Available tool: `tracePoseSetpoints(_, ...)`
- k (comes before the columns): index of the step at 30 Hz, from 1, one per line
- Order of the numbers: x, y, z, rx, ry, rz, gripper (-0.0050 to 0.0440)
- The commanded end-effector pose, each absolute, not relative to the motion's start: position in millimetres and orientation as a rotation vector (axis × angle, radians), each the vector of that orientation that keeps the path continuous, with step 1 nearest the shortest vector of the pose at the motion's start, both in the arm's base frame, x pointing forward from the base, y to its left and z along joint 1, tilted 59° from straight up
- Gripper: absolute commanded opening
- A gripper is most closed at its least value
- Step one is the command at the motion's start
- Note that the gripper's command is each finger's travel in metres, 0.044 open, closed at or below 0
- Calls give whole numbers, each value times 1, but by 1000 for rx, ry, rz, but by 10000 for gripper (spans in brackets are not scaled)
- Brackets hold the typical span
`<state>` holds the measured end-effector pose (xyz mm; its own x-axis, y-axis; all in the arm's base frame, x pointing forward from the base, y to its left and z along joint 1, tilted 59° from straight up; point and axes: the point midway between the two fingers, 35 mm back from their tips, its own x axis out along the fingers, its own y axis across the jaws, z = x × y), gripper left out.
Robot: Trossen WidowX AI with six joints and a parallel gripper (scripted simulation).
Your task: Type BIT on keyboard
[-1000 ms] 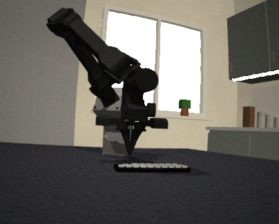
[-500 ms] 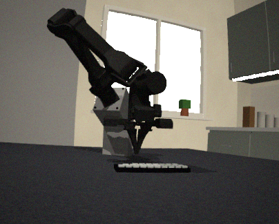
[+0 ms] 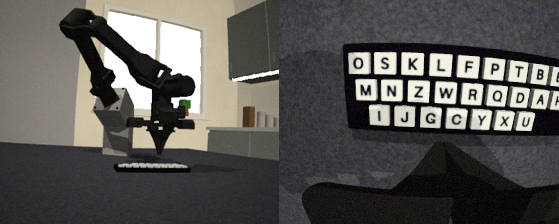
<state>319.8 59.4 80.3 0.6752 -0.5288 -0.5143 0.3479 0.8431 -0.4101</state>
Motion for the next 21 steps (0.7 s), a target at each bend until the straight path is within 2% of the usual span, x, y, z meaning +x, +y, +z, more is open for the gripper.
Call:
tracePoseSetpoints(1,323,69,74,-293,661,-511,0)
tracePoseSetpoints(10,324,67,76,-293,662,-511,0)
tracePoseSetpoints(21,322,5,149,-293,661,-511,0)
